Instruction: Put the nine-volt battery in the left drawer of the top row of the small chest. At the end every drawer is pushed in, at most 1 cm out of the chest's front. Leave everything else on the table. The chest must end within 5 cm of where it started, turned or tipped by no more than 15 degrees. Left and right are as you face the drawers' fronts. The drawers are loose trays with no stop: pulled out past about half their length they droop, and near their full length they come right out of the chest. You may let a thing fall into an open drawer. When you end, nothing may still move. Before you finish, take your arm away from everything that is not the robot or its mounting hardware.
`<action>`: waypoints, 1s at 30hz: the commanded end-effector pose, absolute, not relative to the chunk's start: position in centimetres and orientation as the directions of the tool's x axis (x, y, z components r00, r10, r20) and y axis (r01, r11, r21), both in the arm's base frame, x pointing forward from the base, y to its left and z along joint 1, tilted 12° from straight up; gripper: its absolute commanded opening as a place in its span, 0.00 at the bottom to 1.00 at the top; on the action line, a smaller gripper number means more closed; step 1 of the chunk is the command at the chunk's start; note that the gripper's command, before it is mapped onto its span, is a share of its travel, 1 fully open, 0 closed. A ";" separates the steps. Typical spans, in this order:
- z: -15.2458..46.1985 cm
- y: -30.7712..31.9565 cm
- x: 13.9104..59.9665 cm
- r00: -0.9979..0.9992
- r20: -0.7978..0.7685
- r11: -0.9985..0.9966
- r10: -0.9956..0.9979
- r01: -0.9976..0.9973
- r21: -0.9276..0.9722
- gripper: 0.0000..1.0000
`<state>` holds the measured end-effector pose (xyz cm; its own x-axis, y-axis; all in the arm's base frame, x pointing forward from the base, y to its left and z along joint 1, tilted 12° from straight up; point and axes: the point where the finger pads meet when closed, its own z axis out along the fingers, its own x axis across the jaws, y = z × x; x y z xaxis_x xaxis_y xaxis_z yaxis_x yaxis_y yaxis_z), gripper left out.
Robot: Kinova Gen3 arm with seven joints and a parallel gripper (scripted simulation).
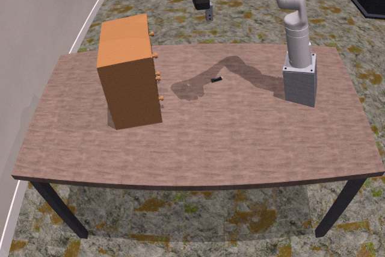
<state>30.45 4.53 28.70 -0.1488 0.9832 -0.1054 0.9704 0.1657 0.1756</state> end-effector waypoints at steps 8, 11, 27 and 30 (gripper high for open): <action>28.7 4.5 30.5 -0.149 -0.105 0.166 0.983 0.970 0.176 0.00; 28.7 4.5 30.5 -0.149 -0.105 0.166 0.983 0.970 0.176 0.00; 28.7 4.5 30.5 -0.149 -0.105 0.166 0.983 0.970 0.176 1.00; 28.7 4.5 30.5 -0.149 -0.105 0.166 0.983 0.970 0.176 1.00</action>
<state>30.45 4.53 28.69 -0.1488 0.9832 -0.1055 0.9704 0.1657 0.1756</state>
